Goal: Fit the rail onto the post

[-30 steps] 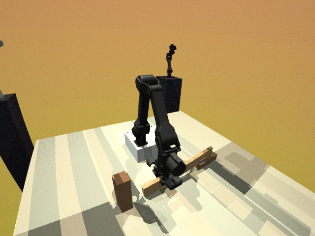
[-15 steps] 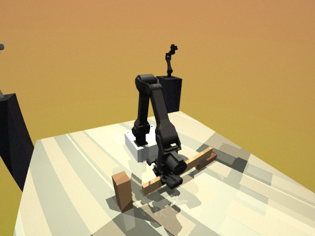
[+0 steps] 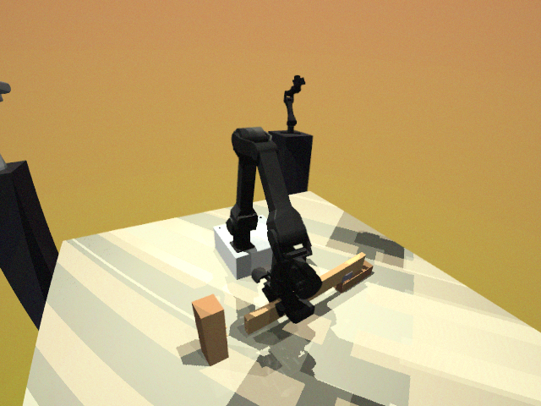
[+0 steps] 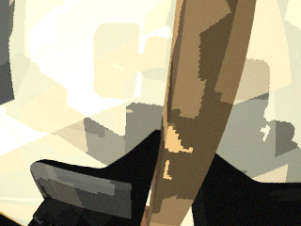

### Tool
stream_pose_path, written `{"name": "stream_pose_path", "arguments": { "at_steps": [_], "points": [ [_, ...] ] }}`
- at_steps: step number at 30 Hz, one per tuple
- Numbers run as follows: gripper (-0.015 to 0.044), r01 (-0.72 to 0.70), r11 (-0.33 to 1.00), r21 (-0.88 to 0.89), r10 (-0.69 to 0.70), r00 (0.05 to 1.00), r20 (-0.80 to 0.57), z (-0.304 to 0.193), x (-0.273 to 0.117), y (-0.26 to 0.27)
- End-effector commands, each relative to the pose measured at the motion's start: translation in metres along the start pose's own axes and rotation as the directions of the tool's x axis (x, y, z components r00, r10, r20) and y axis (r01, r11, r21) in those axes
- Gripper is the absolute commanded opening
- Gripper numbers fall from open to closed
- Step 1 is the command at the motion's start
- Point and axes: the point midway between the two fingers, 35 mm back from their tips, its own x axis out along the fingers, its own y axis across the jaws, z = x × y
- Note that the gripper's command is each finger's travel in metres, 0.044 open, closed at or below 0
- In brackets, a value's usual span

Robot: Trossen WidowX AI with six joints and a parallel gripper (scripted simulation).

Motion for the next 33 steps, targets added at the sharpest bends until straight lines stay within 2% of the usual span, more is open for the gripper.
{"name": "stream_pose_path", "arguments": {
  "at_steps": [1, 33],
  "points": [
    [0.0000, 0.016, 1.000, 0.000, -0.016, 1.000, 0.005, 0.0005, -0.0059, -0.0034],
    [0.0000, 0.016, 1.000, 0.000, -0.016, 1.000, 0.005, 0.0005, -0.0104, -0.0027]
  ]
}}
